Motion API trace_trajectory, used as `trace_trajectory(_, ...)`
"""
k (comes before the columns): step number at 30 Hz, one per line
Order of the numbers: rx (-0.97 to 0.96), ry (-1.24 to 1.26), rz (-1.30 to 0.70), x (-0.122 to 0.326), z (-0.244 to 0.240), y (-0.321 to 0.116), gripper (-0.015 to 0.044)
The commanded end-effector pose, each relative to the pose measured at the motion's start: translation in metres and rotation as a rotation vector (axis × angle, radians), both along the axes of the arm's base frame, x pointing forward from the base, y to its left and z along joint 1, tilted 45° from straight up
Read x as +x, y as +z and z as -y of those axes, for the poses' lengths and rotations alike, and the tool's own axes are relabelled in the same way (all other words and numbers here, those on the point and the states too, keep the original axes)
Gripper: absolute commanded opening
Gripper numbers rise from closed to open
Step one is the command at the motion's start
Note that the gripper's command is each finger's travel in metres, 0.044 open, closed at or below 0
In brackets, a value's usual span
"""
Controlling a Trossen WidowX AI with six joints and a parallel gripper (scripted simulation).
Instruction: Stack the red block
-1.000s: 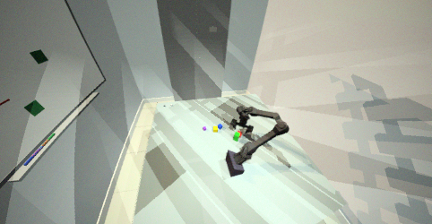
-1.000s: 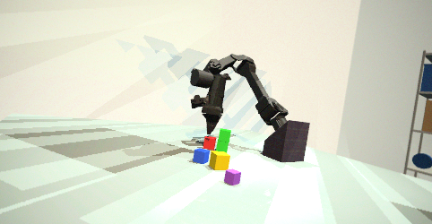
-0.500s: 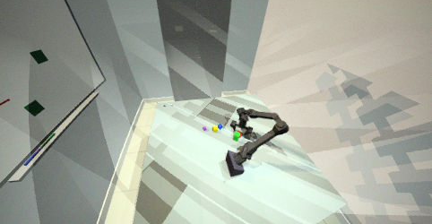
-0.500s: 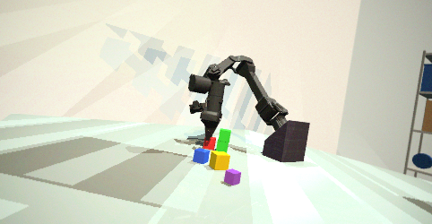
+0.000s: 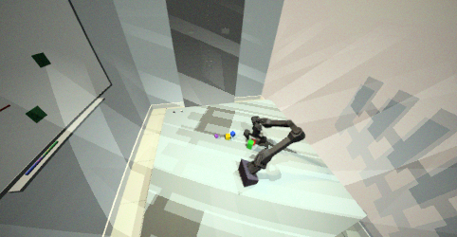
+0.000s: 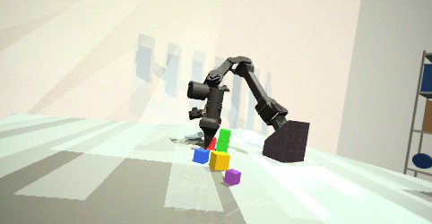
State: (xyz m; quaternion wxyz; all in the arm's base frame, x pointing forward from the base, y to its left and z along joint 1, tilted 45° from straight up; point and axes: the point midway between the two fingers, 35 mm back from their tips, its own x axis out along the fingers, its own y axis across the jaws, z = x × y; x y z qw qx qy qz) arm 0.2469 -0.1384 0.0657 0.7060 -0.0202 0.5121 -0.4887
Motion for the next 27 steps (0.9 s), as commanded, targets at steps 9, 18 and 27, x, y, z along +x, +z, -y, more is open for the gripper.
trace_trajectory(9,0.002,0.003,-0.008,-0.0019,0.0012,-0.0033,0.044)
trace_trajectory(18,0.002,0.003,-0.008,-0.0019,0.0009,-0.003,0.0309)
trace_trajectory(27,0.002,0.003,-0.008,-0.0019,0.0009,-0.003,0.0151)
